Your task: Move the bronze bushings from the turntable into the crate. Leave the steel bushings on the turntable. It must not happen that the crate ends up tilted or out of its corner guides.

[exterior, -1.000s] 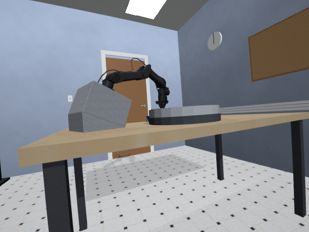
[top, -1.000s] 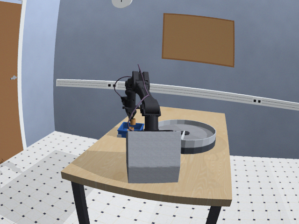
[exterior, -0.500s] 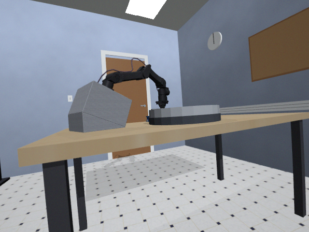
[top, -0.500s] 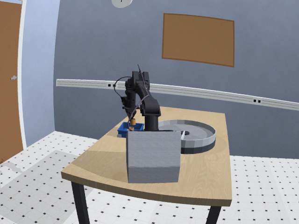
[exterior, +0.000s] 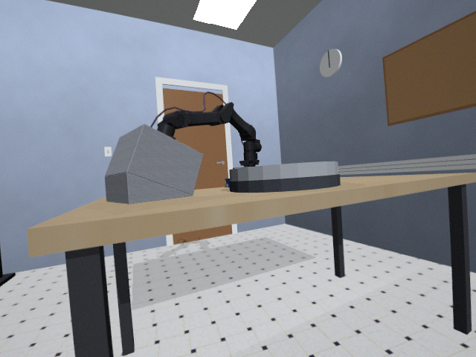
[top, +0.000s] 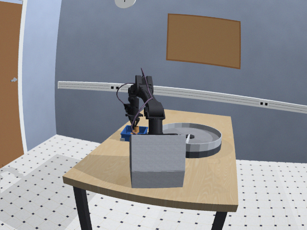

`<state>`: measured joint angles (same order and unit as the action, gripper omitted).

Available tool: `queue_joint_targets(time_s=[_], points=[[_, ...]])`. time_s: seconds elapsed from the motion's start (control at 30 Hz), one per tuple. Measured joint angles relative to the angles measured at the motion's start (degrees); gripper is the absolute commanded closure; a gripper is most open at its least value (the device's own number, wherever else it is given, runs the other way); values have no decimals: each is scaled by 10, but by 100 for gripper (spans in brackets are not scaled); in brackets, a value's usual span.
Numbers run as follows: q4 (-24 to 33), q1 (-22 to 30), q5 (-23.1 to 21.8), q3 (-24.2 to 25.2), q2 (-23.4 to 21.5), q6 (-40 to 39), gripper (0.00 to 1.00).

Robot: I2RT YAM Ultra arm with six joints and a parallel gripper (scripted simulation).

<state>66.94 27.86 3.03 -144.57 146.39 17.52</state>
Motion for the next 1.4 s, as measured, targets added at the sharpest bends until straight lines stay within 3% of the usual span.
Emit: queue_joint_targets(time_s=[1.4], points=[[-12, 0, 0, 1, 4, 0, 100]])
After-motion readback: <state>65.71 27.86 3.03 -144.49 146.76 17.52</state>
